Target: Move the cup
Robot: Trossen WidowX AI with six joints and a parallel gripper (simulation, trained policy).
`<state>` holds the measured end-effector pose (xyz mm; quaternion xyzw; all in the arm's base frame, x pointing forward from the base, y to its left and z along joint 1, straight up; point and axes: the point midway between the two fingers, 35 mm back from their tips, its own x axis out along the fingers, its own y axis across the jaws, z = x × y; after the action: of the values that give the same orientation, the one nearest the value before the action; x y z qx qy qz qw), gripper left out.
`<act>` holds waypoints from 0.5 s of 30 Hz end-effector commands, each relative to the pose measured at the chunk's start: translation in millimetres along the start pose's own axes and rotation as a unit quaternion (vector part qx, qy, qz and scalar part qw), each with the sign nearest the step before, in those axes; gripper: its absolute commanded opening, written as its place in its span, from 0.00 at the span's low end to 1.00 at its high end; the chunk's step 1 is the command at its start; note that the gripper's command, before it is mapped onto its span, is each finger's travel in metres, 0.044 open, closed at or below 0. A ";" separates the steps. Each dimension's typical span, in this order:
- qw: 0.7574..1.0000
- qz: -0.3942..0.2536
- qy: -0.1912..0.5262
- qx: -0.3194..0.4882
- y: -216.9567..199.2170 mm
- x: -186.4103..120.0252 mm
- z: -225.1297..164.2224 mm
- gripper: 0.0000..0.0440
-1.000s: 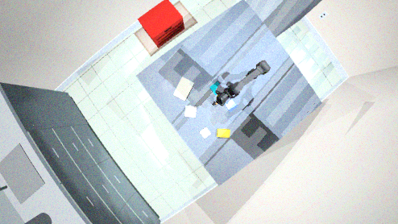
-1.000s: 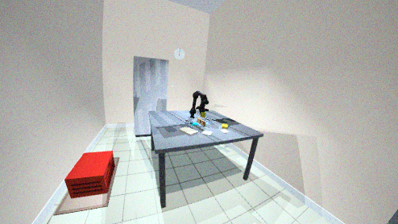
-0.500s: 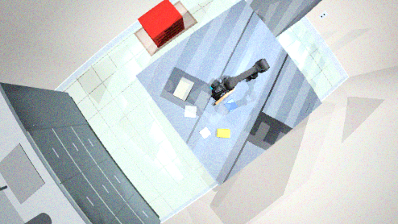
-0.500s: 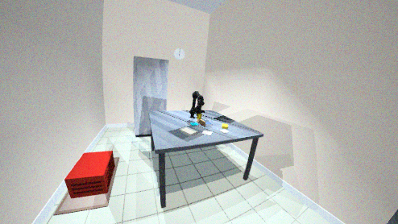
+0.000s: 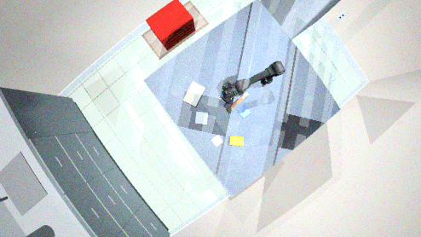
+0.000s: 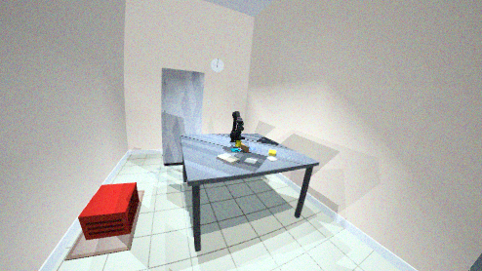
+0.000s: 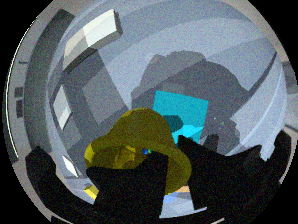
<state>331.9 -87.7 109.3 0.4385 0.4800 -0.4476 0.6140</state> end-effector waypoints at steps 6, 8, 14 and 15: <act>1.000 -0.008 0.003 0.012 -15.6 18.8 -0.5 0.03; 1.000 -0.011 0.004 0.015 -19.9 22.9 -1.1 0.05; 0.999 -0.025 0.007 0.028 -33.1 32.0 -1.6 0.14; 0.999 -0.027 0.007 0.031 -35.0 33.0 -1.4 0.15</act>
<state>306.6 -95.9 75.2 0.4438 0.4851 -0.4694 0.5894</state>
